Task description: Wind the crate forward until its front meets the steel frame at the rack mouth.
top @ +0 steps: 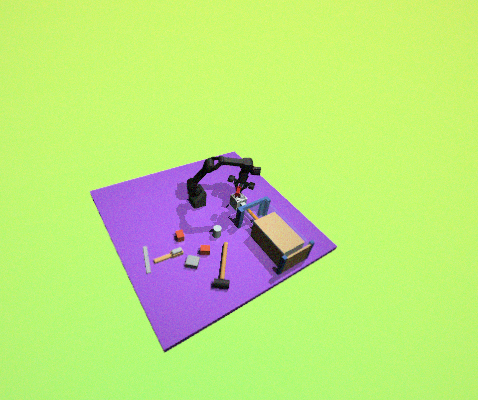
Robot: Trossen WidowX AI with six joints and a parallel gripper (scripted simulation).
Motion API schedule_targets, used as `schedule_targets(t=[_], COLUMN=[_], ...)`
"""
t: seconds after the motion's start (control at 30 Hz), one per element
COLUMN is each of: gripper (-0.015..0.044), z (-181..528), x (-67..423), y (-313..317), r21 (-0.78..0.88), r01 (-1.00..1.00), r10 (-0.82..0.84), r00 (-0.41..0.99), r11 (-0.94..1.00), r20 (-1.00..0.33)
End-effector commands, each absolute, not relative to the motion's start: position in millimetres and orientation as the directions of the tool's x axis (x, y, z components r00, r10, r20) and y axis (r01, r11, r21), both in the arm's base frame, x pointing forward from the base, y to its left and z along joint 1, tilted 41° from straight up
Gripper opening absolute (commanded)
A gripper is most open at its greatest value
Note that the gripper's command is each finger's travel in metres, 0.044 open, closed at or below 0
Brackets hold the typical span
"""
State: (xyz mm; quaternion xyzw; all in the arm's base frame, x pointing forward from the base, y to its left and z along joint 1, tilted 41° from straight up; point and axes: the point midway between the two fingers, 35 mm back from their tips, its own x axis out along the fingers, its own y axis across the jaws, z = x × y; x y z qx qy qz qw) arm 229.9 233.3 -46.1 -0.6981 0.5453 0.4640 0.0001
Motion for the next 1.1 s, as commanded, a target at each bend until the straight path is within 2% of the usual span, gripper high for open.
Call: schedule_targets(t=[0.0,0.6,1.07], gripper=[0.0,0.0,0.0], z=[-48,-71,-77], x=[230,225,220], y=[232,216,212], r21=[0.505,0.484,0.43], r01=[-0.762,-0.767,-0.779], r10=[-0.763,-0.79,-0.831], r00=[-0.022,0.049,0.2], r11=[-0.406,-0.422,-0.456], r20=[-0.647,-0.611,-0.519])
